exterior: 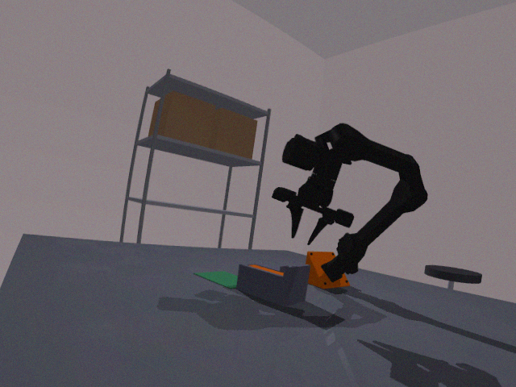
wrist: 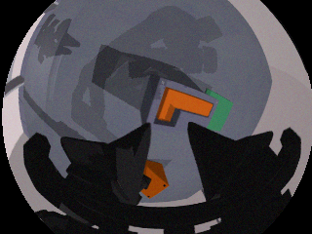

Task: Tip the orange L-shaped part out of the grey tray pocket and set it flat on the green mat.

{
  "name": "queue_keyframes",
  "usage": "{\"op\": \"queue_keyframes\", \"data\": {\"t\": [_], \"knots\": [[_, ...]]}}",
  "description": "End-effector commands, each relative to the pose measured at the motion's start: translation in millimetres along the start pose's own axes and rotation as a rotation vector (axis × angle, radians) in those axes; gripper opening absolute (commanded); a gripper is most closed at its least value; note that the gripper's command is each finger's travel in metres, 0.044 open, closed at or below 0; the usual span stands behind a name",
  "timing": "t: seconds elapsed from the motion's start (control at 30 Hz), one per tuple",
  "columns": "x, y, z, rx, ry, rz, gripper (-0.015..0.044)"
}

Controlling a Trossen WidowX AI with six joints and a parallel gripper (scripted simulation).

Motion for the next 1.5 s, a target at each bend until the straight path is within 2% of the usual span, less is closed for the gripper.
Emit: {"op": "queue_keyframes", "data": {"t": [0.0, 0.4, 0.67, 1.03, 1.47], "knots": [[-4.4, -17.3, 14.1, -0.278, -0.109, -0.178, 0.018], [-6.7, -17.2, 13.5, -0.28, -0.108, -0.181, 0.018], [-76.4, -7.4, 2.7, -0.33, -0.047, -0.257, 0.018], [-77.9, -7.0, 2.5, -0.33, -0.047, -0.257, 0.018], [-97.7, -2.3, 0.3, -0.33, -0.048, -0.257, 0.018]]}}
Point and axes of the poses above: the point midway between the two fingers, 35 mm back from their tips, its own x axis back along the fingers, its own y axis across the jaws, z = x × y, the point moved 7 cm from there along x, back along the fingers, and after that the axes turned 1 degree about -x, right-handed, at the moved point
